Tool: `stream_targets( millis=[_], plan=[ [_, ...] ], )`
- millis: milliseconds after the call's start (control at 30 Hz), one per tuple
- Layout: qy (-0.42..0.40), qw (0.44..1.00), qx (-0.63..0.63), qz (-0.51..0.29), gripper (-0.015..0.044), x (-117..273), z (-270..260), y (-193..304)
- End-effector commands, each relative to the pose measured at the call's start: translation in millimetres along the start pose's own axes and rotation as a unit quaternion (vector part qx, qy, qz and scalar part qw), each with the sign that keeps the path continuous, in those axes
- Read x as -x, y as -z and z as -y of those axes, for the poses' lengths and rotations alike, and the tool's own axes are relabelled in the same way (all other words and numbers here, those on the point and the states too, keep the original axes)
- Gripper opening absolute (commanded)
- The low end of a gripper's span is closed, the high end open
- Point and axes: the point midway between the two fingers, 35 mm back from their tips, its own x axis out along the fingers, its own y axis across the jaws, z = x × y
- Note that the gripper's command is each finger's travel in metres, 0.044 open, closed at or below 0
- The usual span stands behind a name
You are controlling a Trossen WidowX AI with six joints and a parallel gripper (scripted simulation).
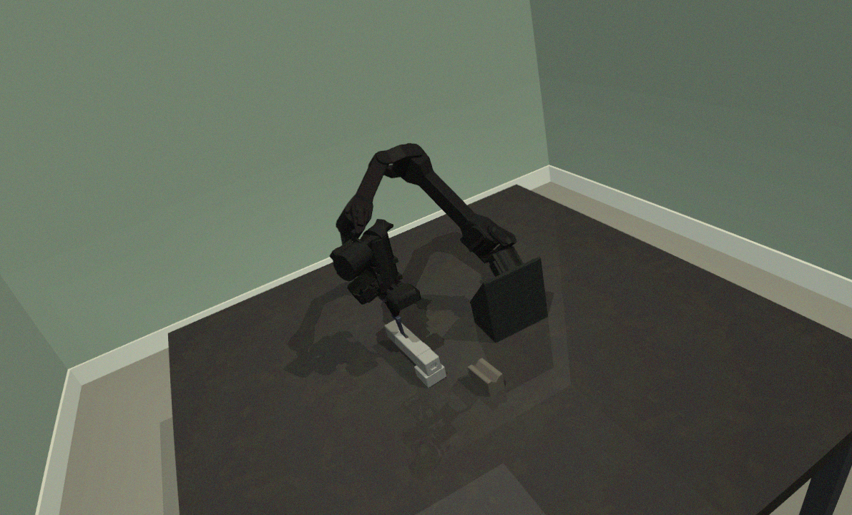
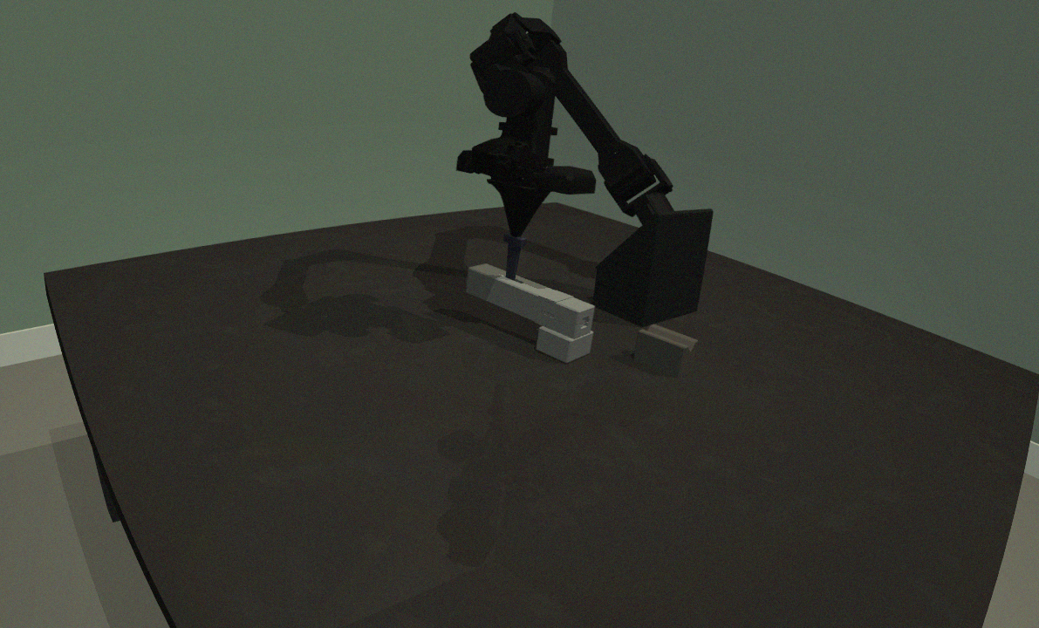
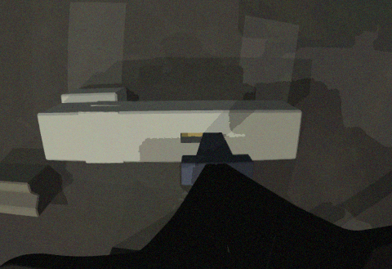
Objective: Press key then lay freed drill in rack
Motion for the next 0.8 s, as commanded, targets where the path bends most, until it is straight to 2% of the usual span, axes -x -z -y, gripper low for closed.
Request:
stream_targets(
  millis=[0,767],
  plan=[
    [0.004,1.0,0.002,-0.012,0.0,-9.8,1.8,3.8],
    [0.005,1.0,0.002,-0.012,0.0,-16.5,3.4,8.1]
  ],
)
